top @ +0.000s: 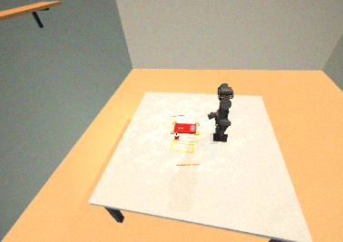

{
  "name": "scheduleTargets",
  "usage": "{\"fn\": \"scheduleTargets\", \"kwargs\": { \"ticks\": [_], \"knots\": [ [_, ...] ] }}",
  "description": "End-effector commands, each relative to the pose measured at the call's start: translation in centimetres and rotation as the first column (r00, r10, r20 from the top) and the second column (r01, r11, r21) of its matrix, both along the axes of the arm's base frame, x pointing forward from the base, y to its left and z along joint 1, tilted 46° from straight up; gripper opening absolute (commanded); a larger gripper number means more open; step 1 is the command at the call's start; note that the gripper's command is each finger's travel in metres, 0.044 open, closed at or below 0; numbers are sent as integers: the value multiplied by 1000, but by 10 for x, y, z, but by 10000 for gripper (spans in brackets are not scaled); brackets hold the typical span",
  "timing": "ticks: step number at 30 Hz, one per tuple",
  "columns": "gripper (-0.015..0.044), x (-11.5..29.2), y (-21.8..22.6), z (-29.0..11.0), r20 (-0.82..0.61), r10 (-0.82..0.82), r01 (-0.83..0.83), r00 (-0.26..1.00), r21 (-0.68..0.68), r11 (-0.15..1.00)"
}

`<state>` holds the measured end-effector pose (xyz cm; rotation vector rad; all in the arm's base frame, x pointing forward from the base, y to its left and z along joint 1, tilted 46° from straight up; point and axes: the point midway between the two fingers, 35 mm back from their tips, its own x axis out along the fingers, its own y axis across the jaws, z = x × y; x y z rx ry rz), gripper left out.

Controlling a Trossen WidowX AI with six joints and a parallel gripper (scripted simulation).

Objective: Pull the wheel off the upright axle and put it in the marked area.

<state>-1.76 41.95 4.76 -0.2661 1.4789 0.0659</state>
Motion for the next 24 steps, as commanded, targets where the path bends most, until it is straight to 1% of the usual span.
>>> {"fn": "scheduleTargets", "kwargs": {
  "ticks": [1, 7, 13, 19, 24],
  "knots": [
    [300, 70, -16, -7, 103, -234, 238, 967, -26, 971],
    [300, 154, -48, -11, 231, -495, 512, 837, -16, 859],
    [300, 228, -97, -13, 352, -694, 736, 628, 24, 677],
    [300, 289, -162, -13, 462, -810, 889, 362, 90, 449],
    [300, 329, -224, -11, 542, -832, 956, 118, 164, 242]
  ]
}}
